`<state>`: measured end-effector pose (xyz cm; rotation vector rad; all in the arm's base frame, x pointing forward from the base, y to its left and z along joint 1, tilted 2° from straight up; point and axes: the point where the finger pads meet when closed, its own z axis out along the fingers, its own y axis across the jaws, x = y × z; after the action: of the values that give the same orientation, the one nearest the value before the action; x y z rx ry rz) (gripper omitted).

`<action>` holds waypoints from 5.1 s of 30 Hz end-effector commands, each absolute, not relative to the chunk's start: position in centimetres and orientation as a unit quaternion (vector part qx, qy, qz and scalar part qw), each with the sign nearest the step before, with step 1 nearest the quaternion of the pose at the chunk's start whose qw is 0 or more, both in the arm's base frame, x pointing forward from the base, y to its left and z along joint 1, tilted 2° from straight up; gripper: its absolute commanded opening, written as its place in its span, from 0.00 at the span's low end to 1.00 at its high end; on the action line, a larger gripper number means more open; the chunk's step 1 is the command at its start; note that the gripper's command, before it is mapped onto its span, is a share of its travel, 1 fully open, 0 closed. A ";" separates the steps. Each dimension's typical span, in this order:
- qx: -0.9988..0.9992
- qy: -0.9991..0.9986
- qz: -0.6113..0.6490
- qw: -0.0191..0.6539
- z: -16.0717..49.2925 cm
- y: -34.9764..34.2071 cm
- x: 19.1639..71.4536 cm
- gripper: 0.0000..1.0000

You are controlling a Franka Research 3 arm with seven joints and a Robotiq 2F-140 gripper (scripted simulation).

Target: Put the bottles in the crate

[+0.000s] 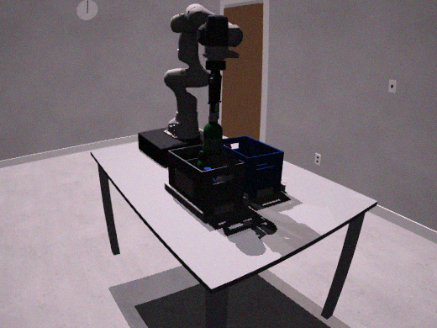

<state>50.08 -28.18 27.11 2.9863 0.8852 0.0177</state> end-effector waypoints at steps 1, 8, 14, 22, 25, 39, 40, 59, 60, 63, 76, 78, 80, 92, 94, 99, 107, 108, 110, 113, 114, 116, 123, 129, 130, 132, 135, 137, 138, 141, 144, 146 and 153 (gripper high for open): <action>0.958 0.286 0.011 0.018 27.9 -28.2 50.4 0.00; 0.958 0.286 0.011 0.018 27.9 -28.2 50.4 0.00; 0.958 0.286 0.011 0.018 27.9 -28.2 50.4 0.00; 0.958 0.286 0.011 0.018 27.9 -28.2 50.4 0.00; 0.958 0.286 0.011 0.018 27.9 -28.2 50.4 0.00; 0.958 0.286 0.011 0.018 27.9 -28.2 50.4 0.00; 0.958 0.286 0.011 0.018 27.9 -28.2 50.4 0.00; 0.958 0.286 0.011 0.018 27.9 -28.2 50.4 0.00; 0.958 0.286 0.011 0.018 27.9 -28.2 50.4 0.00; 0.958 0.286 0.011 0.018 27.9 -28.0 50.4 0.00; 0.958 0.286 0.011 0.018 27.8 -25.8 50.4 0.00; 0.958 0.286 0.011 0.018 27.8 -25.4 50.4 0.00; 0.958 0.286 0.011 0.018 27.8 -25.0 50.4 0.00; 0.958 0.286 0.011 0.018 27.7 -23.1 50.4 0.00; 0.958 0.286 0.011 0.018 27.7 -22.7 50.4 0.00; 0.958 0.286 0.011 0.018 27.7 -22.1 50.4 0.00; 0.958 0.286 0.011 0.018 27.7 -20.5 50.3 0.00; 0.958 0.286 0.011 0.018 27.6 -20.3 50.3 0.00; 0.958 0.286 0.011 0.018 27.6 -19.9 50.3 0.00; 0.958 0.286 0.011 0.018 27.6 -19.3 50.3 0.00; 0.958 0.286 0.011 0.018 27.6 -19.1 50.3 0.00; 0.958 0.286 0.011 0.018 27.6 -19.1 50.3 0.00; 0.958 0.286 0.011 0.018 27.6 -17.7 50.3 0.00; 0.958 0.286 0.011 0.018 27.5 -16.5 50.3 0.00; 0.958 0.286 0.011 0.018 27.5 -16.3 50.3 0.00; 0.958 0.286 0.011 0.018 27.5 -16.1 50.3 0.00; 0.958 0.286 0.011 0.018 27.5 -15.7 50.3 0.00; 0.958 0.286 0.011 0.018 27.5 -15.3 50.3 0.00; 0.958 0.286 0.011 0.018 27.5 -15.1 50.3 0.00; 0.958 0.286 0.011 0.018 27.5 -14.5 50.3 0.00; 0.958 0.286 0.011 0.018 27.5 -13.9 50.3 0.00; 0.958 0.286 0.011 0.018 27.5 -13.5 50.3 0.00; 0.958 0.286 0.011 0.018 27.5 -13.4 50.5 0.00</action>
<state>50.03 -13.52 26.97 2.9764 0.9136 0.0141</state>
